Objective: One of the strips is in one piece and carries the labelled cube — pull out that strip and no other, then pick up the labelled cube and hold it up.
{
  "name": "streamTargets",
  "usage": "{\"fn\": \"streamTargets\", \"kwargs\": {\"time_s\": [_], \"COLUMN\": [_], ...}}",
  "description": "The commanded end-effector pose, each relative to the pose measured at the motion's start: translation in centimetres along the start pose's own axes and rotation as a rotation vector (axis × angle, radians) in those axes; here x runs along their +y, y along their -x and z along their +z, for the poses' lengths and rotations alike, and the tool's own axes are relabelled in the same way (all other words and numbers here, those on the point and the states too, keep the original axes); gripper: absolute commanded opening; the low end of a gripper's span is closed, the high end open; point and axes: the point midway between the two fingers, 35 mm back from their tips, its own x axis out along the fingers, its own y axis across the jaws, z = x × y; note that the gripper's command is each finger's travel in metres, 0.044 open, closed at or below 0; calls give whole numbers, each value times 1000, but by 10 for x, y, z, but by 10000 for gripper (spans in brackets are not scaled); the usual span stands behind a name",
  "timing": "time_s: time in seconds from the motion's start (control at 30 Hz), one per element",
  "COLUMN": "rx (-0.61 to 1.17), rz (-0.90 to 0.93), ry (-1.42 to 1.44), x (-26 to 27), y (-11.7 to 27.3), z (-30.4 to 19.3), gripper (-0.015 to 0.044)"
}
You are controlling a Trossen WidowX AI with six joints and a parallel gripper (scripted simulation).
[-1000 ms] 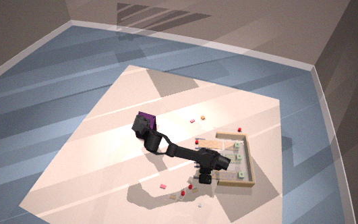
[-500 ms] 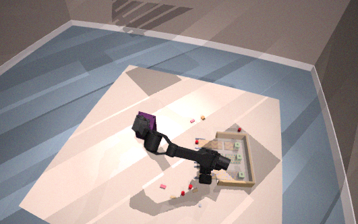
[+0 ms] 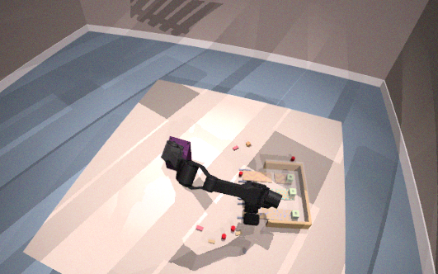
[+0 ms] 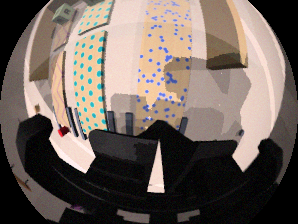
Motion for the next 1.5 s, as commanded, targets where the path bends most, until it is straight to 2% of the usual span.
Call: {"fn": "streamTargets", "kwargs": {"time_s": [0.0, 1.47], "rx": [6, 9], "rz": [5, 4], "ry": [4, 6], "x": [1, -2], "y": [-5, -8], "z": [0, -57], "gripper": [0, 0]}}
